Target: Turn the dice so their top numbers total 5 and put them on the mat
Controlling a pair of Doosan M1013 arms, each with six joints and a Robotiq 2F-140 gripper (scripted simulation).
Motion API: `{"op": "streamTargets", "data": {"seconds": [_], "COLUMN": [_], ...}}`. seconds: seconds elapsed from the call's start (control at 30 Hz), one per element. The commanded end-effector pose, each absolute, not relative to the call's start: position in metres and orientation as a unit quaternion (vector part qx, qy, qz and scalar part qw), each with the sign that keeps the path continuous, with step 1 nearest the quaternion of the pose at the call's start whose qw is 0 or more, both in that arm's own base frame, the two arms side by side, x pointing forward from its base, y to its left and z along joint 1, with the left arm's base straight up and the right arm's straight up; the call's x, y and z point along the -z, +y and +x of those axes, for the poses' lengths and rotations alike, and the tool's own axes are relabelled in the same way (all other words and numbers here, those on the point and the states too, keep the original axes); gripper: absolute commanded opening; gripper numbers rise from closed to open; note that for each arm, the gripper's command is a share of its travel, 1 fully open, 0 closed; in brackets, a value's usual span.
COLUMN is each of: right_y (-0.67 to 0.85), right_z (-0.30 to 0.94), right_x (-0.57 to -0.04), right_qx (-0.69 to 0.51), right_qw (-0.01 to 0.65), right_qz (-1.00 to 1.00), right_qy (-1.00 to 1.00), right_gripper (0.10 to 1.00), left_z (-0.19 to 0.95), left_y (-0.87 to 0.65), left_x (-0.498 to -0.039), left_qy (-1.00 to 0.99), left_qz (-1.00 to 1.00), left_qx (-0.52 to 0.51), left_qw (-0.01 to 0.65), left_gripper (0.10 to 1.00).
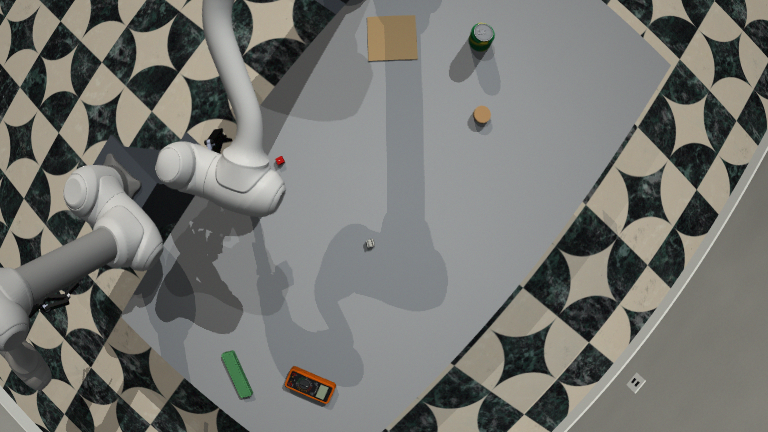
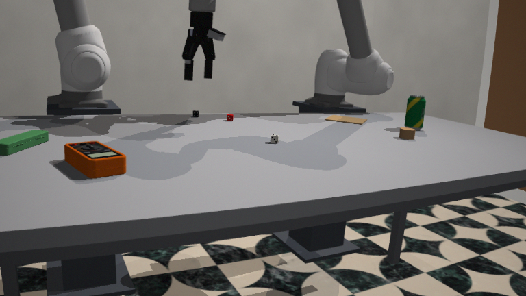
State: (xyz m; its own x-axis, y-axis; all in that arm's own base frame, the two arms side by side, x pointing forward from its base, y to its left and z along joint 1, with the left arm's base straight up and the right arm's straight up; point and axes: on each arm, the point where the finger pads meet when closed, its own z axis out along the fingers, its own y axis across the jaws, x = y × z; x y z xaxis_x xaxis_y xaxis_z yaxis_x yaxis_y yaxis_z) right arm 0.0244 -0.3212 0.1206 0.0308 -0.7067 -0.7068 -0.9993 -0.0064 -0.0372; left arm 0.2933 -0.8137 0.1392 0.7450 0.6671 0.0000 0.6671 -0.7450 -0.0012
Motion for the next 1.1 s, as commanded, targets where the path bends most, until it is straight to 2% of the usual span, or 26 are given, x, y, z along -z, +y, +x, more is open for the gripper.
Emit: {"op": "streamTargets", "data": {"seconds": [0.0,0.33,1.07], "right_y": [-0.322,-0.322,-0.322], "right_z": [0.024,0.024,0.024], "right_x": [-0.121,-0.121,-0.121], "right_qx": [-0.259,-0.259,-0.259], "right_qw": [0.282,0.282,0.282], "right_qz": [-0.660,-0.660,-0.660], "right_qy": [0.646,0.646,0.646], "right_gripper": [1.000,1.000,1.000], "left_z": [0.293,0.293,0.293], "left_y": [-0.814,-0.815,-0.815], "left_x": [-0.120,-0.066,-0.065], "left_qy": [-0.357,-0.357,-0.357], "left_qz": [-0.934,-0.934,-0.934], "left_qx": [0.000,0.000,0.000], "left_qw": [0.000,0.000,0.000], "left_gripper": [1.000,1.000,1.000]}}
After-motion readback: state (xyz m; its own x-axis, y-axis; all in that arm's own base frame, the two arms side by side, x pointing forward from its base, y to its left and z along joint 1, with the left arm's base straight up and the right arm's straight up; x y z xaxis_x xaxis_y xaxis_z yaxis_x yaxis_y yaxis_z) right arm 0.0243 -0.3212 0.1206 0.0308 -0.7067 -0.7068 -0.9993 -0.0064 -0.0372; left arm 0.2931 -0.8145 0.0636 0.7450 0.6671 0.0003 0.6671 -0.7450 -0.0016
